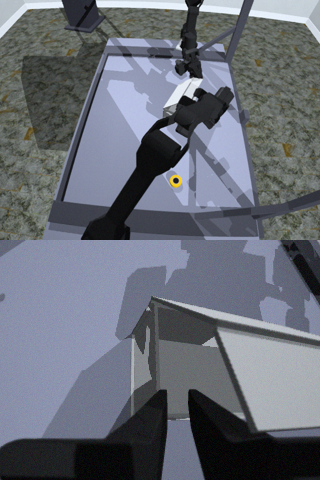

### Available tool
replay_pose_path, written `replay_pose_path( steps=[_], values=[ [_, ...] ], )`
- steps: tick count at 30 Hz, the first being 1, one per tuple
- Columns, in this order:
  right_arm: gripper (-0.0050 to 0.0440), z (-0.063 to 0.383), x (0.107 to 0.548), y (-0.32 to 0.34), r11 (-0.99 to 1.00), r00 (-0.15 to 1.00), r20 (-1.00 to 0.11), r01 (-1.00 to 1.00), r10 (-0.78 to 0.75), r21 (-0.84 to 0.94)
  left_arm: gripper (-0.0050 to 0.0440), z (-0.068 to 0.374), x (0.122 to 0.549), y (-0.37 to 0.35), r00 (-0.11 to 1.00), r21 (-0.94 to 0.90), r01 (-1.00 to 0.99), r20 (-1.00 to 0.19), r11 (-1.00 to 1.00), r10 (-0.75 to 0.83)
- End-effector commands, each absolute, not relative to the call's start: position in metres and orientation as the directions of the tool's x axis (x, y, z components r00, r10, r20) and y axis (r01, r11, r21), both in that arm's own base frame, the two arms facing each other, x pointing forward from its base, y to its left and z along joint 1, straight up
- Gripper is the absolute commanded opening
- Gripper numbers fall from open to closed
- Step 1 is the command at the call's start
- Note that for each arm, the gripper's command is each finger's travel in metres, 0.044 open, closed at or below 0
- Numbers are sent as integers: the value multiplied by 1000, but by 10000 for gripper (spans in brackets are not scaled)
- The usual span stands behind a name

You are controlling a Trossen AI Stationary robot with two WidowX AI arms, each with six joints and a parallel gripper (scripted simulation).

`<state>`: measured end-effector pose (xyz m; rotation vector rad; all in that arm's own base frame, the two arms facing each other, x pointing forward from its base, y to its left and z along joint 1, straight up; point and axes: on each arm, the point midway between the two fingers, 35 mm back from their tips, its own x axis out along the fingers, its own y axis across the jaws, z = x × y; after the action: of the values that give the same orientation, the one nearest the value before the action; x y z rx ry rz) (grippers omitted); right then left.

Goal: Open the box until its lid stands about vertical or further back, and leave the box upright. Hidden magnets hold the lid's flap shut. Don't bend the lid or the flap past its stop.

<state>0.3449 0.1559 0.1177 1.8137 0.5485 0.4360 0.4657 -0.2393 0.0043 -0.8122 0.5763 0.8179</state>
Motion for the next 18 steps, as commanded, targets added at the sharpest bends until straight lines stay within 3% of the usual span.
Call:
replay_pose_path(
  steps=[1, 14, 18],
  values=[
    [10, 127, 344, 156, -264, 821, 50, 125, 569, 957, 60, 30, 470, -238, 592, -440, -795, -711, 417, 380],
    [10, 128, 344, 156, -264, 821, 50, 124, 569, 957, 60, 38, 470, -237, 601, -442, -786, -709, 432, 369],
    [10, 128, 344, 156, -264, 821, 50, 124, 569, 957, 60, 23, 469, -235, 586, -416, -795, -716, 442, 380]
  ],
)
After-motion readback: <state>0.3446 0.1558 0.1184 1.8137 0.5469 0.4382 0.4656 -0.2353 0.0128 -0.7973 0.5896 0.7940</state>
